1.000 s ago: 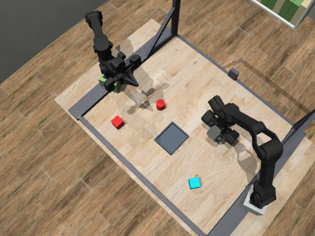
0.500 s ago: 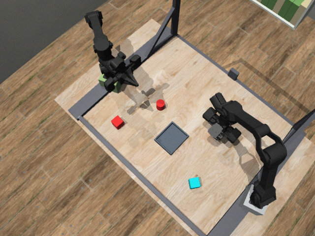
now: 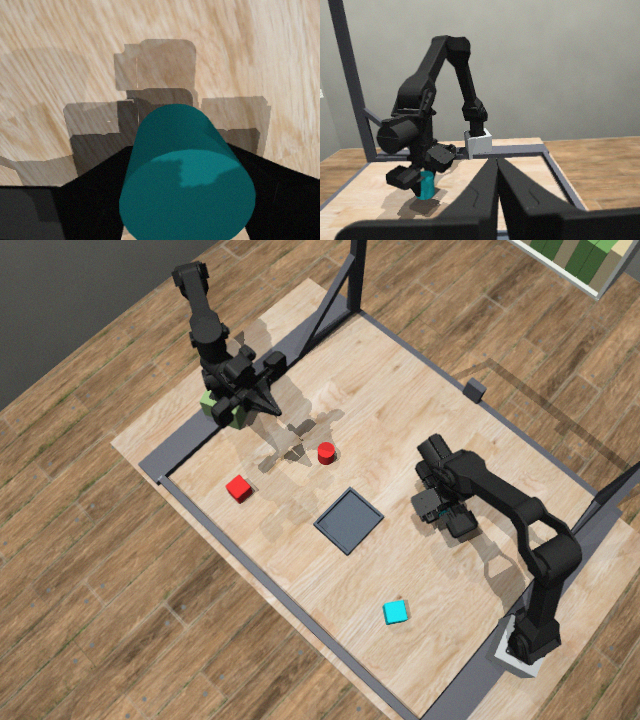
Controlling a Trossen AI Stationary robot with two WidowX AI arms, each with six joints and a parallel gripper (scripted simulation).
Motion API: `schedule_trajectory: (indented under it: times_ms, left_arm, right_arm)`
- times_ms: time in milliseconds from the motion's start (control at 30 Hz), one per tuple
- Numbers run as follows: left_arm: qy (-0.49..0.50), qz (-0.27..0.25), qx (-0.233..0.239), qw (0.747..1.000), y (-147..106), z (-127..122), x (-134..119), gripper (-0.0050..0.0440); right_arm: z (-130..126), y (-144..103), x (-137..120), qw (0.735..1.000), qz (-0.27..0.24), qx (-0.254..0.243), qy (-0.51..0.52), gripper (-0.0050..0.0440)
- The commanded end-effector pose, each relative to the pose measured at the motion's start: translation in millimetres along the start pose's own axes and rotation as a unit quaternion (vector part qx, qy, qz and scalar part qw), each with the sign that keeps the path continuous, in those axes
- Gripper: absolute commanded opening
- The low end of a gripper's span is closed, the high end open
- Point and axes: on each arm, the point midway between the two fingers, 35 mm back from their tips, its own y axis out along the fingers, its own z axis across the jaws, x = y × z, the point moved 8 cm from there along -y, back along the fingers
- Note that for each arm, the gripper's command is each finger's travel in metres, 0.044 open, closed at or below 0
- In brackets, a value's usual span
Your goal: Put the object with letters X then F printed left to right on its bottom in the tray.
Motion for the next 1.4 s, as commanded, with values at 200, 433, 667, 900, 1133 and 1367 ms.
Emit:
schedule_trajectory:
  times_ms: [200, 433, 667, 900, 1133, 1367]
  left_arm:
    - [0.141, 0.027, -0.044, 0.989, -16.3, 0.4, 10.3, 0.0193]
    - [0.232, 0.038, -0.066, 0.970, -18.9, 1.3, 17.2, 0.0193]
    - [0.321, 0.043, -0.090, 0.942, -21.6, 2.4, 24.1, 0.0193]
    - [0.421, 0.043, -0.120, 0.898, -25.0, 3.8, 32.1, 0.0193]
    - [0.489, 0.038, -0.142, 0.860, -27.6, 5.0, 37.8, 0.0193]
    - [0.579, 0.025, -0.173, 0.797, -31.2, 7.0, 45.7, 0.0193]
  right_arm:
    - [0.5, -0.8, 5.5, 1.000, -0.007, -0.001, -0.002, -0.0050]
    - [0.5, -0.8, 5.5, 1.000, -0.007, -0.001, -0.002, -0.0050]
    - [0.5, -0.8, 5.5, 1.000, -0.007, -0.001, -0.002, -0.0050]
    - [0.5, -0.8, 5.5, 1.000, -0.007, -0.001, -0.002, -0.0050]
    - [0.5, -0.8, 5.5, 1.000, -0.007, -0.001, -0.002, -0.0050]
    - [0.5, -0.8, 5.5, 1.000, -0.007, -0.001, -0.002, -0.0050]
